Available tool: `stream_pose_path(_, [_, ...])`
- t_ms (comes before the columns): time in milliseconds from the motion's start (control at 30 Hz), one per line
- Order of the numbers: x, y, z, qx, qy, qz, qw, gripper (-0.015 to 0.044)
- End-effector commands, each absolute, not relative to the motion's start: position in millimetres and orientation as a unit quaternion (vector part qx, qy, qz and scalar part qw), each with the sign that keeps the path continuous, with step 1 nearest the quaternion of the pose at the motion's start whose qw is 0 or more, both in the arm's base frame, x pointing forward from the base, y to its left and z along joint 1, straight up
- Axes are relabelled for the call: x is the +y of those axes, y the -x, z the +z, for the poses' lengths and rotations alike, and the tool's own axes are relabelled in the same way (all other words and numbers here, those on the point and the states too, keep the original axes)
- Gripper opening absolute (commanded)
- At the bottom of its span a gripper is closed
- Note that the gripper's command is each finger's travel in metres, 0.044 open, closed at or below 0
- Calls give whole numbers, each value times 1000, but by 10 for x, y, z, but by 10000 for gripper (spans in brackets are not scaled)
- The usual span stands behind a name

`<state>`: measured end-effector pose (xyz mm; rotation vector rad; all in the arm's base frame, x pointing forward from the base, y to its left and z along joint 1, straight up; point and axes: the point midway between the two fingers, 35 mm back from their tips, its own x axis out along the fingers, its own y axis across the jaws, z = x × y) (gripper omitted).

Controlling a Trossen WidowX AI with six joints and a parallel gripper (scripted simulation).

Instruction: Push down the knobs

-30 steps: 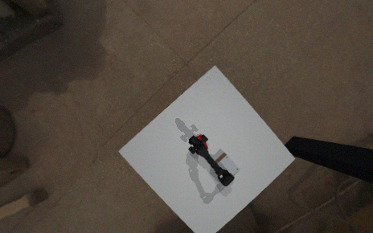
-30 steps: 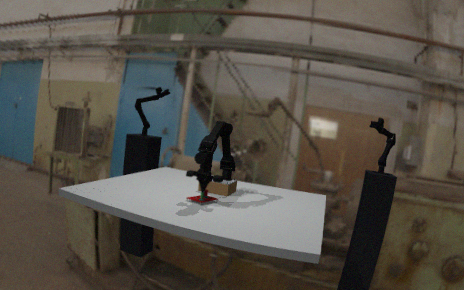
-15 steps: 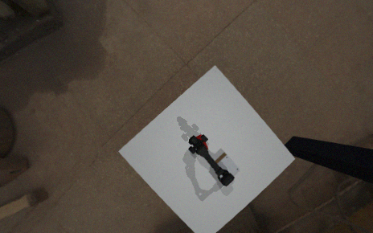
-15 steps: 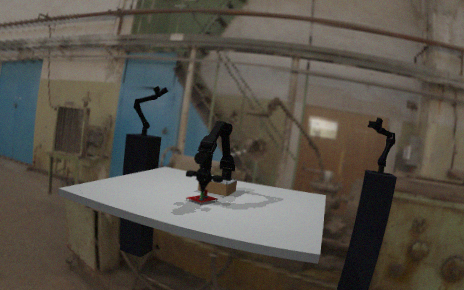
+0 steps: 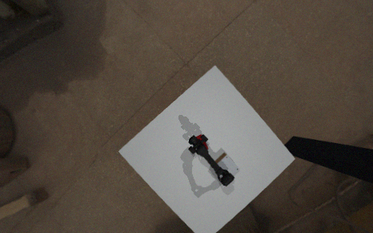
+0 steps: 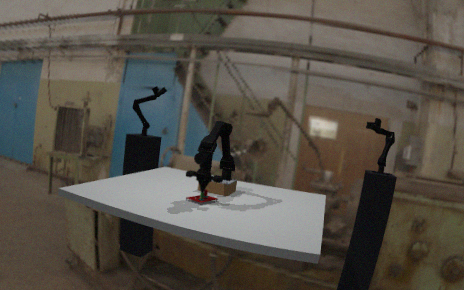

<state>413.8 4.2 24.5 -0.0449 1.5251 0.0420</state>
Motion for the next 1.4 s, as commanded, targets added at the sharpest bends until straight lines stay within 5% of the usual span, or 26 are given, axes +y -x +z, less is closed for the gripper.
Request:
stream_pose_path(0, [45,-4158,103,694,22,22,719,0])
stream_pose_path(1367, [45,-4149,415,694,22,22,720,0])
